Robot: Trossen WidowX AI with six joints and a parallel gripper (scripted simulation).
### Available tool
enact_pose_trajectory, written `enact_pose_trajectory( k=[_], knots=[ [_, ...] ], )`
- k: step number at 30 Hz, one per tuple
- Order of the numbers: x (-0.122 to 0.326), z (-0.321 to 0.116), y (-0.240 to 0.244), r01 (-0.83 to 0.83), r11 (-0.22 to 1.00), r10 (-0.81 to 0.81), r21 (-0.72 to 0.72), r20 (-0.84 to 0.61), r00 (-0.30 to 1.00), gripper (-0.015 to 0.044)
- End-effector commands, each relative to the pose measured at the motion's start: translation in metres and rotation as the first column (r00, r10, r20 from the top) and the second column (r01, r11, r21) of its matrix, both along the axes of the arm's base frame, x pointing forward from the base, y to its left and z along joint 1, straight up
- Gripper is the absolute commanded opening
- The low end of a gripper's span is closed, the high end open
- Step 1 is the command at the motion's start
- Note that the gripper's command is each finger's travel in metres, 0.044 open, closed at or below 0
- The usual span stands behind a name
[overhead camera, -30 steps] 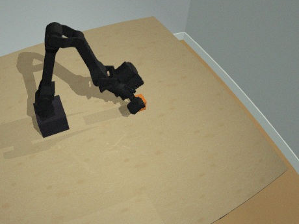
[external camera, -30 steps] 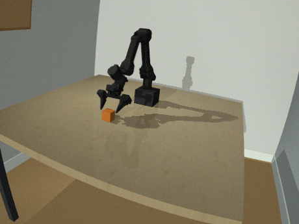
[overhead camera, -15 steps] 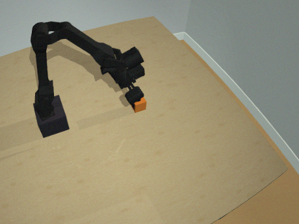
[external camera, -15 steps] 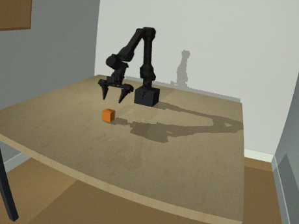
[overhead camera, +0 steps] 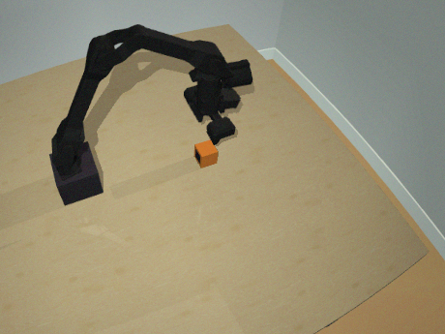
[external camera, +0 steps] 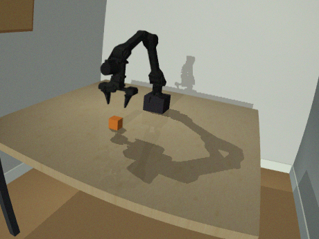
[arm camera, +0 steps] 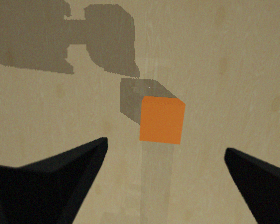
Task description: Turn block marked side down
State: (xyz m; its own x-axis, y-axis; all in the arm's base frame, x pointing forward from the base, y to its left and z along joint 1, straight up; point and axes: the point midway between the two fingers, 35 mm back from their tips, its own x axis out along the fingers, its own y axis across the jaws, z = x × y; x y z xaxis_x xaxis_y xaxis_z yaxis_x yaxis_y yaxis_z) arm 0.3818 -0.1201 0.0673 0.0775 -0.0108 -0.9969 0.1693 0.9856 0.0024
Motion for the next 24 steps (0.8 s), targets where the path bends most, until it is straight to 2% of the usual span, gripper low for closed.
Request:
enact_pose_trajectory(
  k=[1,3,7,24],
  knots=[
    [0.001,0.004,0.0,0.002,1.0,-0.001,0.002,-0.046,0.999,0.044],
    [0.001,0.001,-0.001,0.002,1.0,-0.001,0.002,-0.046,0.999,0.044],
    [0.002,-0.031,-0.001,0.002,1.0,-0.001,0.002,-0.046,0.999,0.044],
    [0.003,-0.055,-0.001,0.002,1.0,-0.001,0.003,-0.046,0.999,0.044]
  ],
)
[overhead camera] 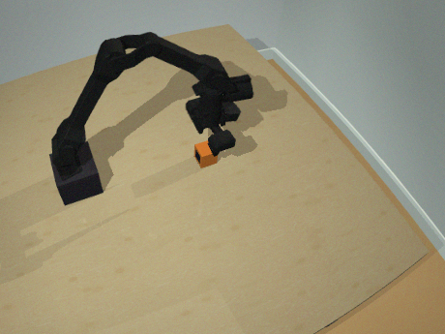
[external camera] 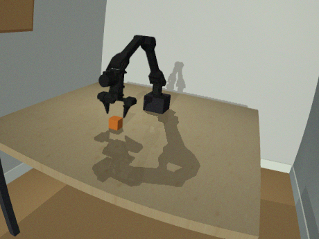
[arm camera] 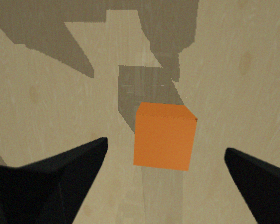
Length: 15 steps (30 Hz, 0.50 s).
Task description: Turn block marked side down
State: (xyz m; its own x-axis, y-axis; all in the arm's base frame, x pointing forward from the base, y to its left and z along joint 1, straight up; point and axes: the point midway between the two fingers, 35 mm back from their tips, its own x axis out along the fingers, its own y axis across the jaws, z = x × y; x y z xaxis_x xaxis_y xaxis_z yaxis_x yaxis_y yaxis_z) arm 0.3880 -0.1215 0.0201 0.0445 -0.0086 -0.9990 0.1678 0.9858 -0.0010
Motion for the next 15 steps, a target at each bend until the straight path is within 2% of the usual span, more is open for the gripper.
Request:
enact_pose_trajectory(
  k=[1,15],
  knots=[
    [-0.003,-0.009,0.0,0.003,1.0,-0.003,0.0,-0.013,1.0,0.044],
    [-0.002,-0.032,0.0,0.003,1.0,-0.003,0.0,-0.013,1.0,0.044]
  ],
)
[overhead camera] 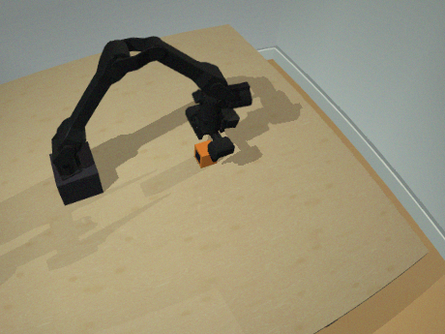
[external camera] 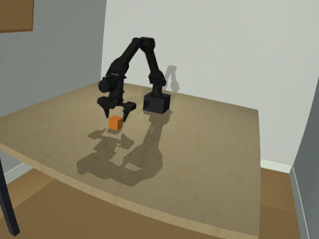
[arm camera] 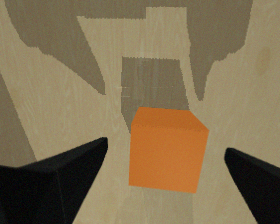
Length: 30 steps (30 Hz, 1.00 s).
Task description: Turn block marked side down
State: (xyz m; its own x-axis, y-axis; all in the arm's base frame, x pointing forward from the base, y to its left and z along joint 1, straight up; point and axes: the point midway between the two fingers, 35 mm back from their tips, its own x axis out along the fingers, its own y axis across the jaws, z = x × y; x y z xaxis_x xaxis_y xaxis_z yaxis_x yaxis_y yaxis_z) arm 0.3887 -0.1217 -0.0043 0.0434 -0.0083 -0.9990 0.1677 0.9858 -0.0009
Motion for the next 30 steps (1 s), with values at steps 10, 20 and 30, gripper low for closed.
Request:
enact_pose_trajectory(
  k=[10,20,30],
  knots=[
    [-0.0033,-0.0114,0.0005,0.003,1.0,-0.003,0.0,-0.012,1.0,0.0282],
    [-0.0033,-0.0114,0.0005,0.003,1.0,-0.003,0.0,-0.012,1.0,0.0177],
    [-0.0033,-0.0114,0.0005,0.003,1.0,-0.003,0.0,-0.012,1.0,0.011]
  ],
)
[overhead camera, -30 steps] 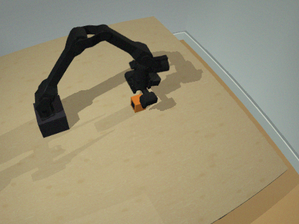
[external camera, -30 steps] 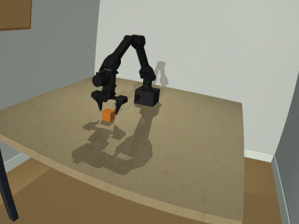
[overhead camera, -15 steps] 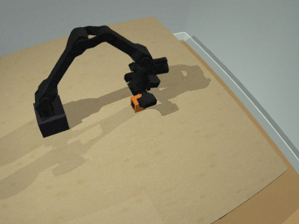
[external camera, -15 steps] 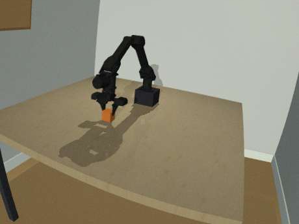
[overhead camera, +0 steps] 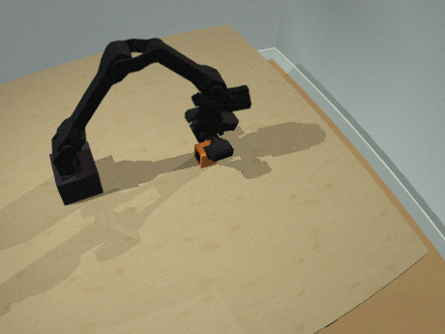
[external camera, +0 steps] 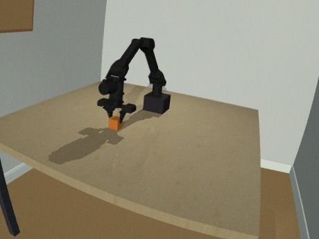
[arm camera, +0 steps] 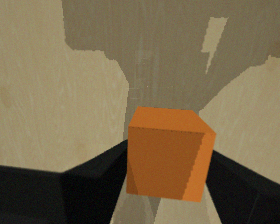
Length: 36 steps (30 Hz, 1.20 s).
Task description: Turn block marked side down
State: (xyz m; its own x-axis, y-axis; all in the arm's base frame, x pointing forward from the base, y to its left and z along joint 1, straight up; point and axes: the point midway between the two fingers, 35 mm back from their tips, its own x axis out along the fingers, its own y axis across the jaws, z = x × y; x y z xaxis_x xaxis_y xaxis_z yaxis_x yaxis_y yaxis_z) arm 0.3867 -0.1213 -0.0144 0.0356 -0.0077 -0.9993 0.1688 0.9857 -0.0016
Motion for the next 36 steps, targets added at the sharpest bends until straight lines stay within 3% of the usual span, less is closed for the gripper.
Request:
enact_pose_trajectory(
  k=[1,5,14,36],
  knots=[
    [-0.001,-0.001,0.0,0.002,1.0,-0.002,-0.001,-0.004,1.0,0.0103],
    [-0.002,0.022,0.0,0.002,1.0,-0.002,-0.001,-0.004,1.0,0.0],
    [-0.002,0.028,0.0,0.002,1.0,-0.002,-0.002,0.006,1.0,0.0],
    [0.0,0.019,-0.001,0.015,0.999,0.003,-0.052,0.32,0.948,0.0]
  ],
)
